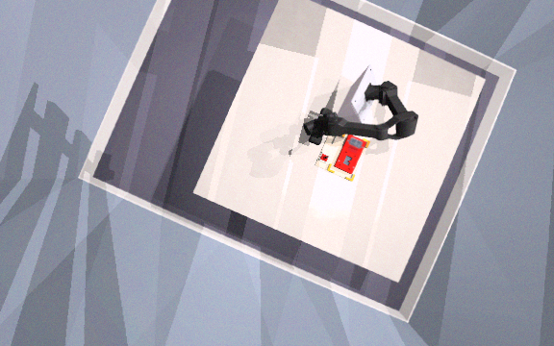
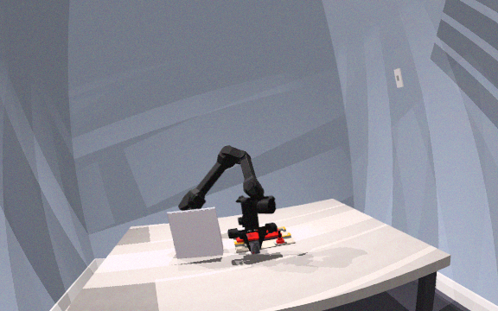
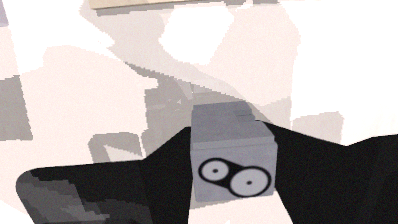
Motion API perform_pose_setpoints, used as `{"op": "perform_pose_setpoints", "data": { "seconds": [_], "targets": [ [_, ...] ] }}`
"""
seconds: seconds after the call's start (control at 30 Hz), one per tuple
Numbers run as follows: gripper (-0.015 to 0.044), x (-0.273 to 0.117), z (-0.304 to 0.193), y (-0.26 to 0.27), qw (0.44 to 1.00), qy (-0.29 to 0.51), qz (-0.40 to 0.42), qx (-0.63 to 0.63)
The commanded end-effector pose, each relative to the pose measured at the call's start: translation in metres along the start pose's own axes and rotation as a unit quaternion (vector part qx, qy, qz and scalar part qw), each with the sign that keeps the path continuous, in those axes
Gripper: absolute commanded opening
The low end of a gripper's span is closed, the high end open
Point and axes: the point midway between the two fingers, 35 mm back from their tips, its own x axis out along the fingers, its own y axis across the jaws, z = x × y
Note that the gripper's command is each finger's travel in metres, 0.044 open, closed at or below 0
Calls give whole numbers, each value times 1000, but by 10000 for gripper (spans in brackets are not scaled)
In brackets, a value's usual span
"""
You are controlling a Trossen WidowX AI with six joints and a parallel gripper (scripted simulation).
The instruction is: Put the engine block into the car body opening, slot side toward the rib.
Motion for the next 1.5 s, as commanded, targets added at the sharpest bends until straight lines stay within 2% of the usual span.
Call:
{"op": "perform_pose_setpoints", "data": {
  "seconds": [0.0,0.43,1.0,1.23,1.47],
  "targets": [
    [0,8,1,1,1000,-3,0,4],
    [0,21,2,1,1000,-4,0,4],
    [440,15,-1,1,1000,1,-3,6],
    [440,12,-1,0,1000,-1,-2,5],
    [440,-20,-1,0,1000,-2,0,4]
  ]
}}
